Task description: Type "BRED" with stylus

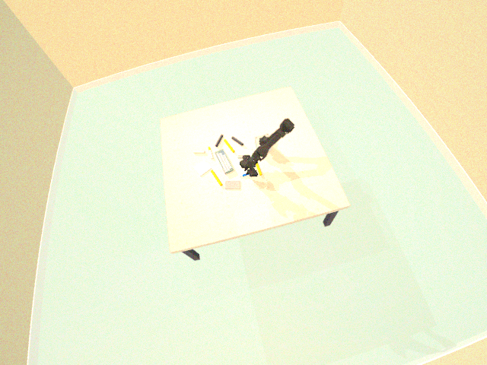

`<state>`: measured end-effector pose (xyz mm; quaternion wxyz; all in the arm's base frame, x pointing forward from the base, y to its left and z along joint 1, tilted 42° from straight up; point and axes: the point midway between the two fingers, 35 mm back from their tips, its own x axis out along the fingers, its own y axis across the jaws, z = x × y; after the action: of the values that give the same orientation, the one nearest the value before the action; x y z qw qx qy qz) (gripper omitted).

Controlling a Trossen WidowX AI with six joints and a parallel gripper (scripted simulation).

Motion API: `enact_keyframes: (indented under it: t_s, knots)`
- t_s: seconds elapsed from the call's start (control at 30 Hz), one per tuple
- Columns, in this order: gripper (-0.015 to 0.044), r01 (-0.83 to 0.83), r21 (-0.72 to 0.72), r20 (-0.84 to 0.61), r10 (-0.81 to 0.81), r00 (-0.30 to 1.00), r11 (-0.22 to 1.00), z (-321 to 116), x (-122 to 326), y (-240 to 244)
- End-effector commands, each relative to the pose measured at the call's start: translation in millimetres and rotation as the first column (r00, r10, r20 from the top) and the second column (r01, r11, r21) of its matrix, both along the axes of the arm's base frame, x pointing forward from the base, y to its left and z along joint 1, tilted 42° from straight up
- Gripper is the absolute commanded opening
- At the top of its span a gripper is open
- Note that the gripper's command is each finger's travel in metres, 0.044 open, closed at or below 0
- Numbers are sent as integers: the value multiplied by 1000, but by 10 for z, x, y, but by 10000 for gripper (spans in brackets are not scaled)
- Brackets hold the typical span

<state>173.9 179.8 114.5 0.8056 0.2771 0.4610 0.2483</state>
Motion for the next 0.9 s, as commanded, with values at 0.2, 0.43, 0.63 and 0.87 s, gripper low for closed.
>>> enact_keyframes:
  t_s: [0.2,0.43,0.63,0.87]
  knots:
    - [150,5,-7,-8,-5,1000,1000,-68,3,37]
    - [150,5,-6,-8,-5,1000,1000,-91,2,60]
    - [150,5,-6,-9,-5,1000,1000,-115,0,82]
    - [150,5,-6,-9,-5,1000,1000,-142,-2,107]
